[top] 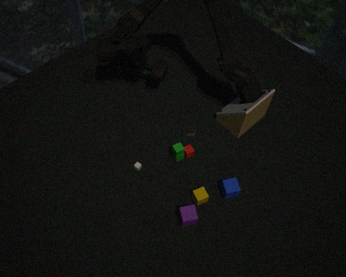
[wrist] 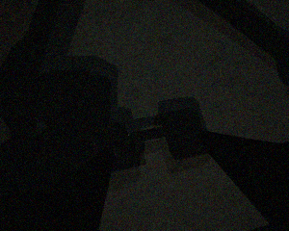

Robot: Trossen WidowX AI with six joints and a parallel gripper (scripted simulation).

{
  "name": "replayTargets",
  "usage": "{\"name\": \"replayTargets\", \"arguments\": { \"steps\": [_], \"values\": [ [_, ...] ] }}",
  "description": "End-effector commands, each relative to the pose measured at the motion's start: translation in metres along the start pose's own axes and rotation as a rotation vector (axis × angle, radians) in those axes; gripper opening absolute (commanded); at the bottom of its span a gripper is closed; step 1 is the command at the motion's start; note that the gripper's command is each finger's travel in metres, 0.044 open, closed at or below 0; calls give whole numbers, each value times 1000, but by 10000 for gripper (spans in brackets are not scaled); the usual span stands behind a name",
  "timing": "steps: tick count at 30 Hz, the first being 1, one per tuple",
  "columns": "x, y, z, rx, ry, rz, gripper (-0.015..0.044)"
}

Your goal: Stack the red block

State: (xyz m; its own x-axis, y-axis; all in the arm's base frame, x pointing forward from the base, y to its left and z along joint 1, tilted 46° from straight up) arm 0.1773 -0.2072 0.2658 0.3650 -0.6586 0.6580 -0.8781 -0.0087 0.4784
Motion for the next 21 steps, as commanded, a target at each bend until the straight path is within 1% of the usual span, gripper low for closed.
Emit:
{"name": "replayTargets", "arguments": {
  "steps": [1, 12, 21],
  "values": [
    [-16, -31, -11, 73, 4, -229, 440],
    [-68, -93, -47, 219, 62, -797, 440],
    [-122, -127, -80, 287, 147, -1263, 440]
  ]
}}
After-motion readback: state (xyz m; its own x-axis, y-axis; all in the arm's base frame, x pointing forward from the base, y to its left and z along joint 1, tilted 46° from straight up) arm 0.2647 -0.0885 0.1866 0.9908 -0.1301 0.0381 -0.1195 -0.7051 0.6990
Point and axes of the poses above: the point midway between the two fingers, 35 mm back from their tips, its own z axis out along the fingers, its own x axis across the jaws, y = z × x, the point moved 9 cm from there along -z, back along the fingers, and after that the axes turned 5 degrees about z, right-handed, at the moved point
